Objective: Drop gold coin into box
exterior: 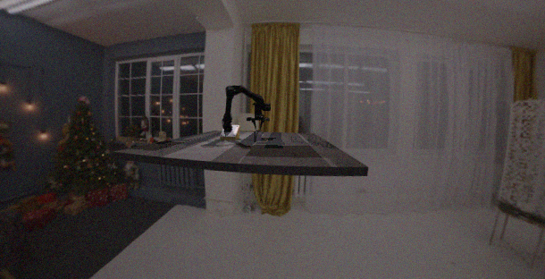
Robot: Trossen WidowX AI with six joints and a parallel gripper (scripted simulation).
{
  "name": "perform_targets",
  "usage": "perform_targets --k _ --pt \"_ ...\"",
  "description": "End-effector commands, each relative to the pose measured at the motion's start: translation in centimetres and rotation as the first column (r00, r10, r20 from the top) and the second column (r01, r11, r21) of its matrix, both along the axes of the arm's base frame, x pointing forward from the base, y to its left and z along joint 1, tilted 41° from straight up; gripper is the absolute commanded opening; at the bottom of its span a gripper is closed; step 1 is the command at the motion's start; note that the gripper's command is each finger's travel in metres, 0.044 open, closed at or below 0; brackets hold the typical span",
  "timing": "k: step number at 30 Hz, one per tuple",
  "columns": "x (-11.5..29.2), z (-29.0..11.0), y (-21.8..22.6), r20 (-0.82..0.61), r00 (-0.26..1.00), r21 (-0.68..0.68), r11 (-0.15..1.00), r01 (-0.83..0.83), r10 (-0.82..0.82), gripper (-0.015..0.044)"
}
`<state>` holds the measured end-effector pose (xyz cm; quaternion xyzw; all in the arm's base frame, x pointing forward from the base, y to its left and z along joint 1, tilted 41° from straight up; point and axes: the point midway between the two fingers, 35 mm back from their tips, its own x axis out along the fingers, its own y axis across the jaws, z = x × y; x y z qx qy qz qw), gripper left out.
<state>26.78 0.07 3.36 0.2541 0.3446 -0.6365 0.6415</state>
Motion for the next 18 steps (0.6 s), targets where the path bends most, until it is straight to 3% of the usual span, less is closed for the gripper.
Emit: perform_targets --k 1,10,18 --pt "0.0 0.2 0.2 0.001 1.0 0.0 1.0 0.0 0.0 0.0213" --pt "0.1 3.0 2.5 -0.003 1.0 -0.002 1.0 -0.002 0.002 0.044" --pt "-0.1 4.8 3.8 -0.006 1.0 -0.006 1.0 -0.003 0.003 0.044"
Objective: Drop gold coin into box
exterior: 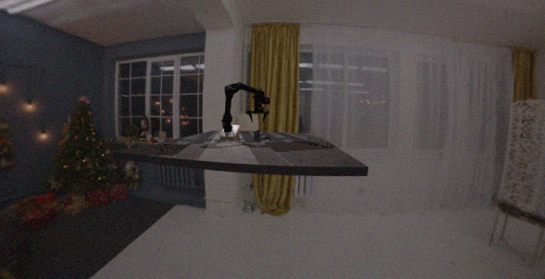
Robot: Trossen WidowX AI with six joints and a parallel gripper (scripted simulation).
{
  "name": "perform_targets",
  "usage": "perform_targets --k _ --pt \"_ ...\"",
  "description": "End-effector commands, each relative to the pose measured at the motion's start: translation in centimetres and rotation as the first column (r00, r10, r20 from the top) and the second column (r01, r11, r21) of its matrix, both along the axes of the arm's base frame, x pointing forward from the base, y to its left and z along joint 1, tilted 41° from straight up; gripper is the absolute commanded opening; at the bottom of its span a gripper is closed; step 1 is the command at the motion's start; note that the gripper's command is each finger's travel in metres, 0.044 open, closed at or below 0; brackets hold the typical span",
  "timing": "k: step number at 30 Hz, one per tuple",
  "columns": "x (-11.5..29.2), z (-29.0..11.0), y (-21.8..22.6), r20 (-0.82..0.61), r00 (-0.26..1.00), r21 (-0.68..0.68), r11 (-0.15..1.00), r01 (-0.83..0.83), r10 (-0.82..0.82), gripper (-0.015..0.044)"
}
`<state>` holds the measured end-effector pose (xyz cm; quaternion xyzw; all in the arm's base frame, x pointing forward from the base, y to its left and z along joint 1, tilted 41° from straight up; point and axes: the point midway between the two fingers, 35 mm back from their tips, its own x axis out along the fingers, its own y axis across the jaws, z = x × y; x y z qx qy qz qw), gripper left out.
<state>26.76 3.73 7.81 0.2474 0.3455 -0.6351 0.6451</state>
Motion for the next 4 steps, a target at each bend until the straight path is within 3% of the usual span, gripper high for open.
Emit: perform_targets --k 1,4 --pt "-0.06 0.33 0.17 0.001 1.0 0.002 1.0 0.009 -0.009 0.044" --pt "-0.06 0.33 0.17 0.001 1.0 0.002 1.0 0.009 -0.009 0.044"
